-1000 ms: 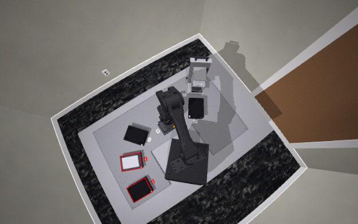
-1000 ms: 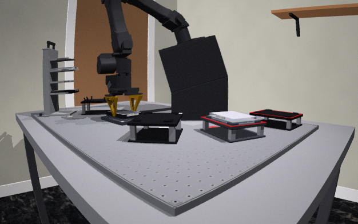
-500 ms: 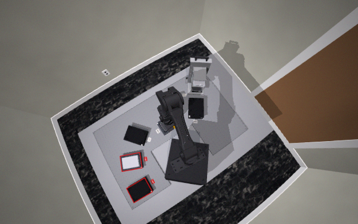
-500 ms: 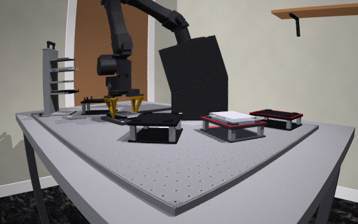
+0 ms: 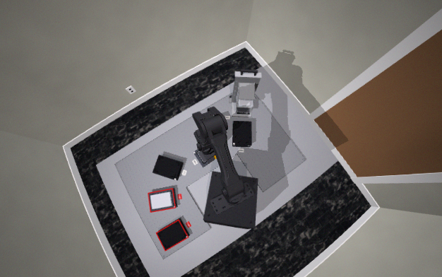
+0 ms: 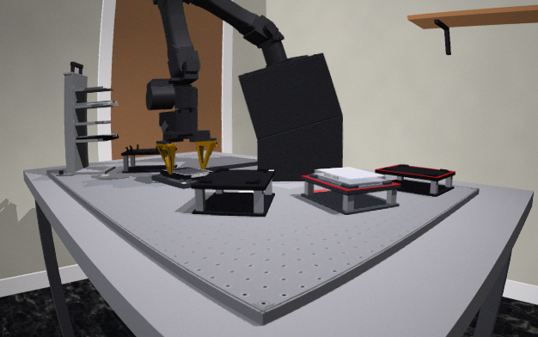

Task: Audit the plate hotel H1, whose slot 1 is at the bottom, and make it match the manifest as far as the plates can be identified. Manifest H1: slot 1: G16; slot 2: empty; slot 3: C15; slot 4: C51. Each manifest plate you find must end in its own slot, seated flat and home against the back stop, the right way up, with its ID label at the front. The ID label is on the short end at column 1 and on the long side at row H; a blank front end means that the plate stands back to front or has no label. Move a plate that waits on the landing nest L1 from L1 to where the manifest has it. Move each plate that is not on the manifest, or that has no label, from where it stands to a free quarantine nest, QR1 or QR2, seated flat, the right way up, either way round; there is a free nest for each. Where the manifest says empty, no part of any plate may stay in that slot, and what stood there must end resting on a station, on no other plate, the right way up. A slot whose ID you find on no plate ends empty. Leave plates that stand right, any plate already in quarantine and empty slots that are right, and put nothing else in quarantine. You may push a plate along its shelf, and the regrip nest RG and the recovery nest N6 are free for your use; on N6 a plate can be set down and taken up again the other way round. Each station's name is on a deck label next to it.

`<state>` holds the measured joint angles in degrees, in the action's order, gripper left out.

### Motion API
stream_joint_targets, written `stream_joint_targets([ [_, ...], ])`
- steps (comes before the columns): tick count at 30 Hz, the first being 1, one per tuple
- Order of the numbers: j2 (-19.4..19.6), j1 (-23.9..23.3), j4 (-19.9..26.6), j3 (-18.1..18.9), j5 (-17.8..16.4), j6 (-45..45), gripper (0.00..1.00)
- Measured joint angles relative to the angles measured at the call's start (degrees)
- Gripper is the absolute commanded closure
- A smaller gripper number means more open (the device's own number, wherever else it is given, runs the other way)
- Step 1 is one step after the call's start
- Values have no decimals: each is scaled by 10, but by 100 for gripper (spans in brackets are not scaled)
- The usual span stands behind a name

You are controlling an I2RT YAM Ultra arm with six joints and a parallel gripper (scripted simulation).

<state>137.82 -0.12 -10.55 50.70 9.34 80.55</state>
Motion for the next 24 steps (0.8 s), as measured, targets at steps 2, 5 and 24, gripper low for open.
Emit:
stream_joint_targets([
  [2,-17,2,7,-7,0,2,0],
  [5,-42,5,17,-16,0,4,0],
  [24,-144,19,87,-50,0,19,0],
])
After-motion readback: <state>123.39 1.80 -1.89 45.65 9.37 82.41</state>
